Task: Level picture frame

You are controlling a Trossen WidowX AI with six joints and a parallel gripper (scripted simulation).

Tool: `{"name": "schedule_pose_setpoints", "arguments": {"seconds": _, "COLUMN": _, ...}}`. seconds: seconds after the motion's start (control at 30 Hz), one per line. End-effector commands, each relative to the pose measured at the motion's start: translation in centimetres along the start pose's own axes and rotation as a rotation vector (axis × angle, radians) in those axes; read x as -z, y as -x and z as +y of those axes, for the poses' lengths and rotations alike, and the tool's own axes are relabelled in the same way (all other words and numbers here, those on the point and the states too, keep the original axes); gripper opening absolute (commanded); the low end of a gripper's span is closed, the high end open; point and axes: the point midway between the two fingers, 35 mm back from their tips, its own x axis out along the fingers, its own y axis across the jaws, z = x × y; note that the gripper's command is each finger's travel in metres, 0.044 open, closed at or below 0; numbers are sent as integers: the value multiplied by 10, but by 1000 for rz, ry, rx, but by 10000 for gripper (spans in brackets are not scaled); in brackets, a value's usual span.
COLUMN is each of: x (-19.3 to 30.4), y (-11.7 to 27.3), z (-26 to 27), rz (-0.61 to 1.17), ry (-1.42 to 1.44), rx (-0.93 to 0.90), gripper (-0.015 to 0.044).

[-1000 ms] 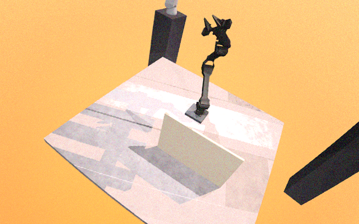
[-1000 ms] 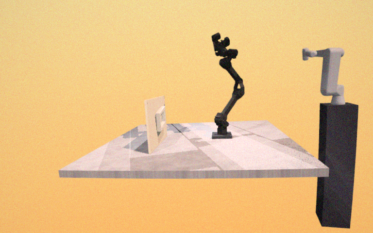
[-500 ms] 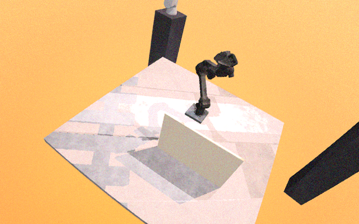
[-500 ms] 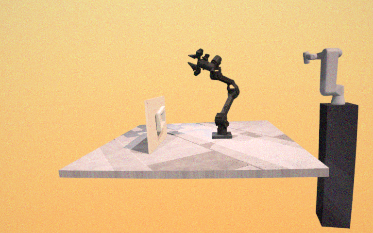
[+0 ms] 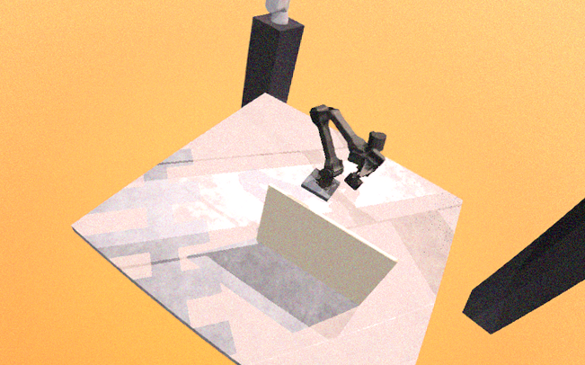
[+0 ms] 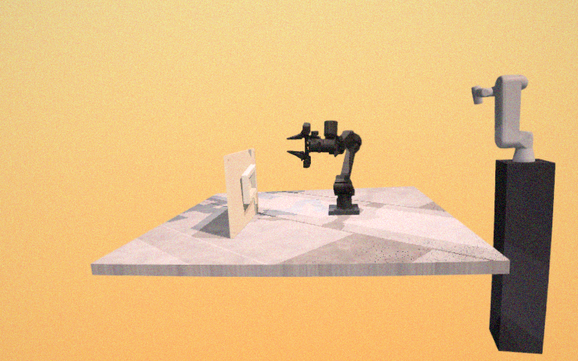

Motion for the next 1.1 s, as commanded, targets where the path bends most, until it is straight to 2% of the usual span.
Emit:
{"name": "schedule_pose_setpoints", "arguments": {"seconds": 0.0, "x": 19, "y": 18, "z": -58, "rz": 41, "ry": -56, "rx": 57, "gripper": 260}}
{"name": "schedule_pose_setpoints", "arguments": {"seconds": 1.07, "x": 20, "y": 18, "z": -61, "rz": 43, "ry": -59, "rx": 59, "gripper": 260}}
